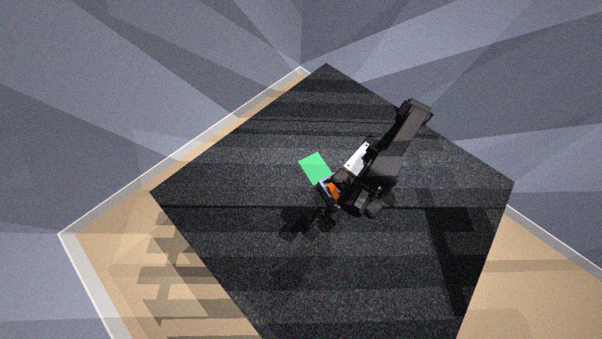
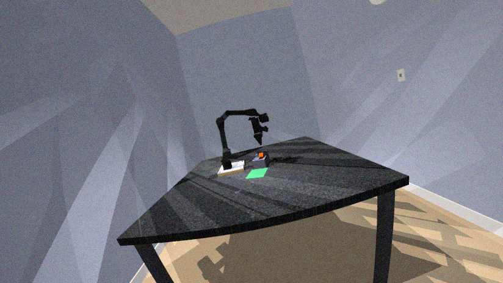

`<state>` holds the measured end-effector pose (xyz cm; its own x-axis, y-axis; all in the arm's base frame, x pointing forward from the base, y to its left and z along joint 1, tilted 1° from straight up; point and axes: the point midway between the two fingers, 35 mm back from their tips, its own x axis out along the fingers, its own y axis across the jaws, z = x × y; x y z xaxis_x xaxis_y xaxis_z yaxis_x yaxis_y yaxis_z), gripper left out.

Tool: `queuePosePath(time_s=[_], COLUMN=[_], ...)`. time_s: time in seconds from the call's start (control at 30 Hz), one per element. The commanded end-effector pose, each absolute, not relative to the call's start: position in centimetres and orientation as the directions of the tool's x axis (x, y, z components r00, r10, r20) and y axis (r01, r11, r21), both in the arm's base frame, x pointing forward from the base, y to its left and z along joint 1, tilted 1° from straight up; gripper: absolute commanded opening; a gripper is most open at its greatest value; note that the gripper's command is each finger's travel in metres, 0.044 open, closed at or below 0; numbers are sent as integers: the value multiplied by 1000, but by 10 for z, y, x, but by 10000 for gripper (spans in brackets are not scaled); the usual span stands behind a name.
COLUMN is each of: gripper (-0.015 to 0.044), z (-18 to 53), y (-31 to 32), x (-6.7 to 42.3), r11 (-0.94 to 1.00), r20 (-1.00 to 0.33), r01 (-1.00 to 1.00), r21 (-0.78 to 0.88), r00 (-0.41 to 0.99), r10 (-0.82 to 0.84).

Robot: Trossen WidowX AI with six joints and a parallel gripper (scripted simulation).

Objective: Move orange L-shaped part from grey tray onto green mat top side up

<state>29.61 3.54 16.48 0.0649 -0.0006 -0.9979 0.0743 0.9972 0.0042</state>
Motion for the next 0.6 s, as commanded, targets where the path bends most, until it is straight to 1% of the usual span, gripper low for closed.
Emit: queuePosePath(time_s=[0.0,0.07,0.17,0.33,0.43,0.47,0.57], gripper=[280,280,280,280,280,280,280], z=[165,164,164,164,164,164,164], y=[23,15,3,-17,-28,-30,-31], x=[294,293,291,286,283,283,282], r11=[989,951,843,548,335,296,282], r20=[-998,-998,-999,-999,-999,-999,-999], r01=[-145,-309,-537,-835,-941,-954,-958], r21=[-12,-22,-35,-44,-43,-43,-42], r00=[60,57,53,46,42,41,41], r10=[-3,-5,-7,-10,-12,-12,-12])
